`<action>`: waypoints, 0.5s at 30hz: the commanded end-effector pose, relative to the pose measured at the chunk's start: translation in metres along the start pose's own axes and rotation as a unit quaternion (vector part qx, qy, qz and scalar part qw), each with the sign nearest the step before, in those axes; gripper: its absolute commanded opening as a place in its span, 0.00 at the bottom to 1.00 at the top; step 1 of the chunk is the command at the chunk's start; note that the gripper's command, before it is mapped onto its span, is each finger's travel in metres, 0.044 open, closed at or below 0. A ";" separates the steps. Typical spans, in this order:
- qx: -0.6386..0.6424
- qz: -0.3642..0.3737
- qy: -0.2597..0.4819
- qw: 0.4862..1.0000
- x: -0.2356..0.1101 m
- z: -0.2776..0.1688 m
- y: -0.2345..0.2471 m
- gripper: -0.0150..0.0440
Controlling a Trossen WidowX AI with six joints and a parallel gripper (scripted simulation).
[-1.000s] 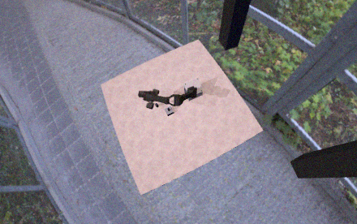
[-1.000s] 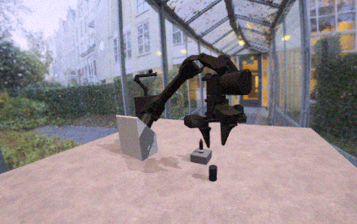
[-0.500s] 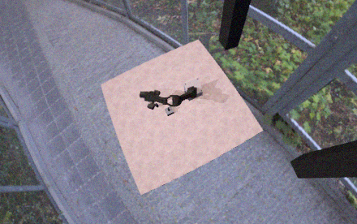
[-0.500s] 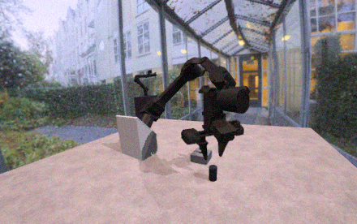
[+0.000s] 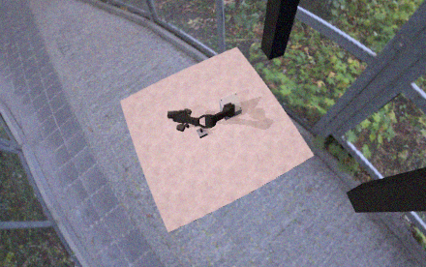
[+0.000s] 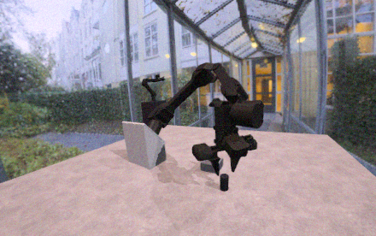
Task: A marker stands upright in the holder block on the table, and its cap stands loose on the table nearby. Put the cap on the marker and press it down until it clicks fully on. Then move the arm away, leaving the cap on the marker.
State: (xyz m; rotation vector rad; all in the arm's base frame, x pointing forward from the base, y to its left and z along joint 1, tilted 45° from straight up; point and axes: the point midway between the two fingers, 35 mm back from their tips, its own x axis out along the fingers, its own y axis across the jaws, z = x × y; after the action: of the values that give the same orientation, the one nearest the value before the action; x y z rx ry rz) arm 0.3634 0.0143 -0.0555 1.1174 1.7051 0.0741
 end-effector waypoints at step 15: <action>0.006 0.000 0.007 1.000 0.031 -0.003 -0.002 0.66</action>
State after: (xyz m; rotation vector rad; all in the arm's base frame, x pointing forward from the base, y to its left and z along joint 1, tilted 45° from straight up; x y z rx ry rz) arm 0.3634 0.0319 -0.0719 1.1174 1.7043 0.0763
